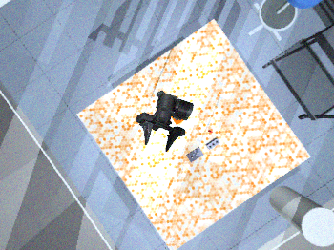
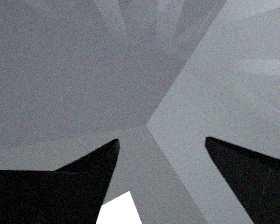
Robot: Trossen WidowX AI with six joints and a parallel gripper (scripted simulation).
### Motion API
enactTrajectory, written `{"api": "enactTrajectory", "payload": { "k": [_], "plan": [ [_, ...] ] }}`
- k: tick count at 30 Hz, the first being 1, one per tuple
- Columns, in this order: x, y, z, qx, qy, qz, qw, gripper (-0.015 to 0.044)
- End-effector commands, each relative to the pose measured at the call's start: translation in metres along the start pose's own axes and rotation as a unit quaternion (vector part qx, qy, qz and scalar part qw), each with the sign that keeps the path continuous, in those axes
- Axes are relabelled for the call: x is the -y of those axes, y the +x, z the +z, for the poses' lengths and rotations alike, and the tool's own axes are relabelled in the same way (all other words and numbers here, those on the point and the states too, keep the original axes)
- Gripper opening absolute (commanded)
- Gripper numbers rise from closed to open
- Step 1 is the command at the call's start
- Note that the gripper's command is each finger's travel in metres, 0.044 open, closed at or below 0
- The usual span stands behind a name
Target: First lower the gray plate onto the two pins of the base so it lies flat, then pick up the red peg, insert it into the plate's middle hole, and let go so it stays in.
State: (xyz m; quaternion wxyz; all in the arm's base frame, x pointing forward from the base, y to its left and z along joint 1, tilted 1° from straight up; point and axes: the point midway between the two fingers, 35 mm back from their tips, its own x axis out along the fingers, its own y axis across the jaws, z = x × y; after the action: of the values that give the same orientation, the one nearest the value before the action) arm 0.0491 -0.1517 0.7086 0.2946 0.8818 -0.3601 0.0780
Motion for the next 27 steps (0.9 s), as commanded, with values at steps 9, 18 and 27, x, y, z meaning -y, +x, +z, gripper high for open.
{"api": "enactTrajectory", "payload": {
  "k": [9,18,27],
  "plan": [
    [-0.012,0.013,0.004,-0.058,0.124,-0.031,0.990,0.0440],
    [-0.029,0.055,0.035,-0.105,0.374,-0.080,0.918,0.0440],
    [-0.010,0.112,0.076,-0.089,0.580,-0.112,0.802,0.0440]
  ]
}}
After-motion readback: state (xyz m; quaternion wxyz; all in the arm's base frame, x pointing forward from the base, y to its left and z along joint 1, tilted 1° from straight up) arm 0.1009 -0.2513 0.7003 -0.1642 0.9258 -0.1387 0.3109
